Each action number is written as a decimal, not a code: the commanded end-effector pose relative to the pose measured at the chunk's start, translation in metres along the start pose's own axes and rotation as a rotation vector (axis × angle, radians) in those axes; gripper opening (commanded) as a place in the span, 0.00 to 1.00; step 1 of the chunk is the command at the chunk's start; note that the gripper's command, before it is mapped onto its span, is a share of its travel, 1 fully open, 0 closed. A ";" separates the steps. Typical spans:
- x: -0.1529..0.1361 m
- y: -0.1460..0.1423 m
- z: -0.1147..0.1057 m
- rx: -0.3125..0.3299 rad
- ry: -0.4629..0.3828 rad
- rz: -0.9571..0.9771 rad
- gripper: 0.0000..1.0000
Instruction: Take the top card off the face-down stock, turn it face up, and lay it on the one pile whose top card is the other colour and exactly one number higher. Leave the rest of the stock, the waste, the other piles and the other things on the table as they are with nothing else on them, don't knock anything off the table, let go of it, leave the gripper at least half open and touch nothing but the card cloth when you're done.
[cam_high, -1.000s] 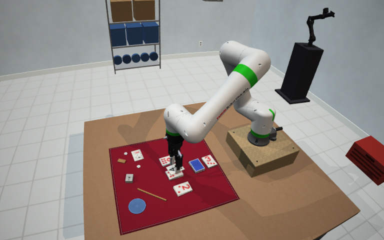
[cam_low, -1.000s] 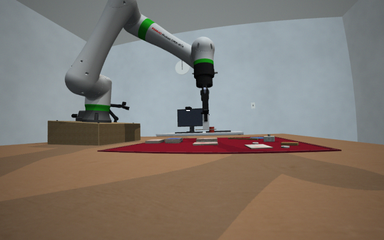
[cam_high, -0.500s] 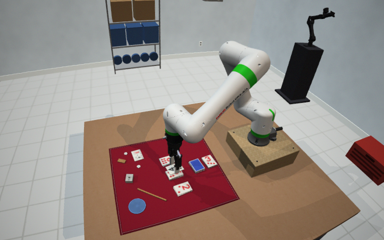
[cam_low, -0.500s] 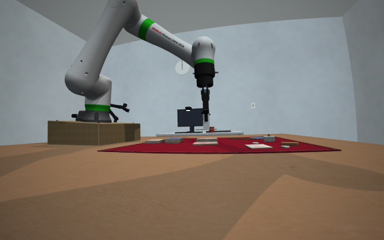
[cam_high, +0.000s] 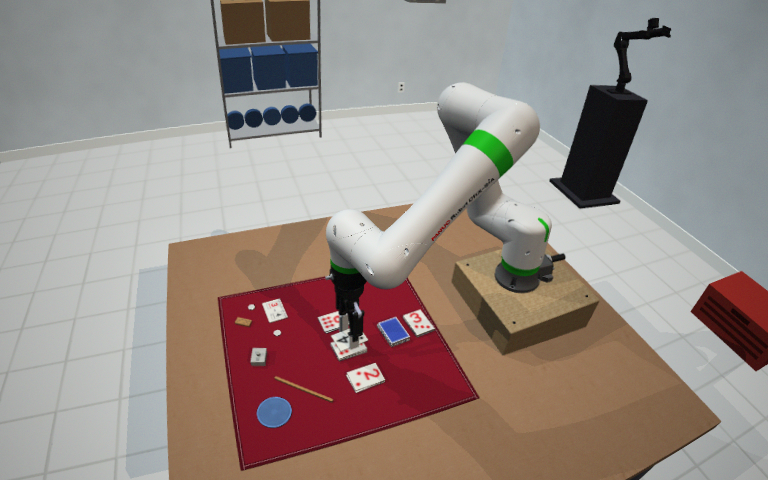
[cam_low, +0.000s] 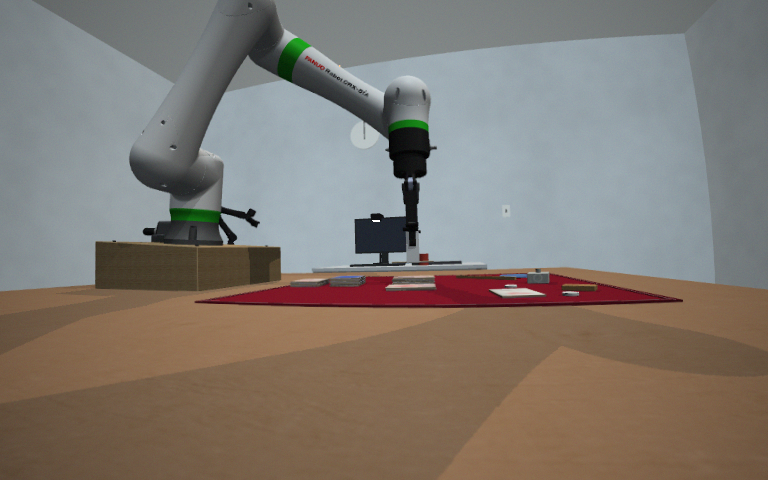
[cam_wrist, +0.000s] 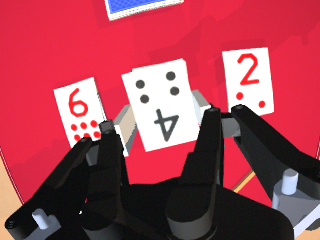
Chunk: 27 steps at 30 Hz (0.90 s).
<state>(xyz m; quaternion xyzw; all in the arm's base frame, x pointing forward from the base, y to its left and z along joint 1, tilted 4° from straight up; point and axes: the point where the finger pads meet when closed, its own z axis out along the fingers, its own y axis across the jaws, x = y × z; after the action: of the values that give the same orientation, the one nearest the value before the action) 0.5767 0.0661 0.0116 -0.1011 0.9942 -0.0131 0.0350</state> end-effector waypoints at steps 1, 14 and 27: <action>0.000 0.000 0.001 0.000 -0.001 0.000 0.41; 0.000 0.000 0.022 0.000 -0.001 0.000 0.41; 0.000 0.000 0.025 0.000 -0.001 0.000 0.41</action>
<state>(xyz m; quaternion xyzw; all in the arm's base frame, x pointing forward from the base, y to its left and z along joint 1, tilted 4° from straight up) 0.5787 0.0659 -0.0138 -0.1011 0.9942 -0.0131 0.0350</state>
